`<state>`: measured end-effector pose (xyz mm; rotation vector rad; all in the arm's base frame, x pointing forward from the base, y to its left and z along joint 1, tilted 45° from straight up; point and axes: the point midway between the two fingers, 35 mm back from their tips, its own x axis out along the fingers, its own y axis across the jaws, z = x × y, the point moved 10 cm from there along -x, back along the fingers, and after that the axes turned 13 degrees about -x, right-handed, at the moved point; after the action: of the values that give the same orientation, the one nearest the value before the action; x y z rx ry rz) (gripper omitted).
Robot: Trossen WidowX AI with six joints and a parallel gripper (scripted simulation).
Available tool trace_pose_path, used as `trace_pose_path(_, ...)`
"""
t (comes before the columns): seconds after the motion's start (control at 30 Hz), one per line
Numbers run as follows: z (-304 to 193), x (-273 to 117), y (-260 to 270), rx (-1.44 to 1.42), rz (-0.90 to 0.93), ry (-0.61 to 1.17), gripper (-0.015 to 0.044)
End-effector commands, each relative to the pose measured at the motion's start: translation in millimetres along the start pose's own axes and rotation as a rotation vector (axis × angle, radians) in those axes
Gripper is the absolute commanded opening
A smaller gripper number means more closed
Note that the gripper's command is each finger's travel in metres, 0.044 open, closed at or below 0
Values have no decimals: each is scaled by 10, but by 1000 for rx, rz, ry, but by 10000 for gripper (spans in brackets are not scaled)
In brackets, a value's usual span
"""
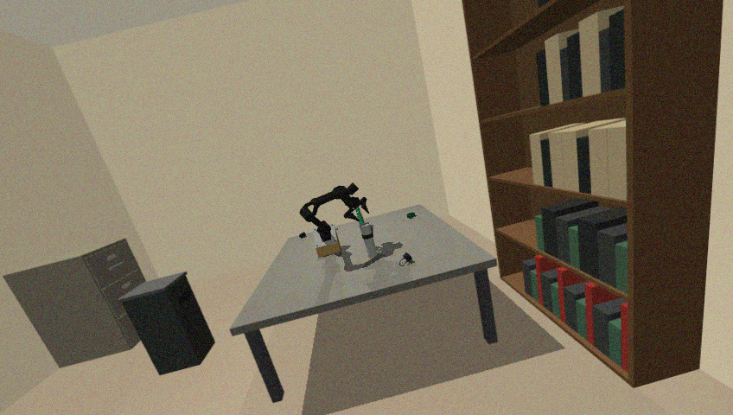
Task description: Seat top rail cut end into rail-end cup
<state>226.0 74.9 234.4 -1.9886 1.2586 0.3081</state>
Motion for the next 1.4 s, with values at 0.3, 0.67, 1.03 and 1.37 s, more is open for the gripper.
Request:
trace_pose_path(0.3,-193,166,89,-173,-2,33,440)
trace_pose_path(0.67,-199,482,260,-173,-4,36,440)
trace_pose_path(1.03,-189,659,242,-170,0,32,440)
trace_pose_path(1.37,-192,823,235,-169,0,31,440)
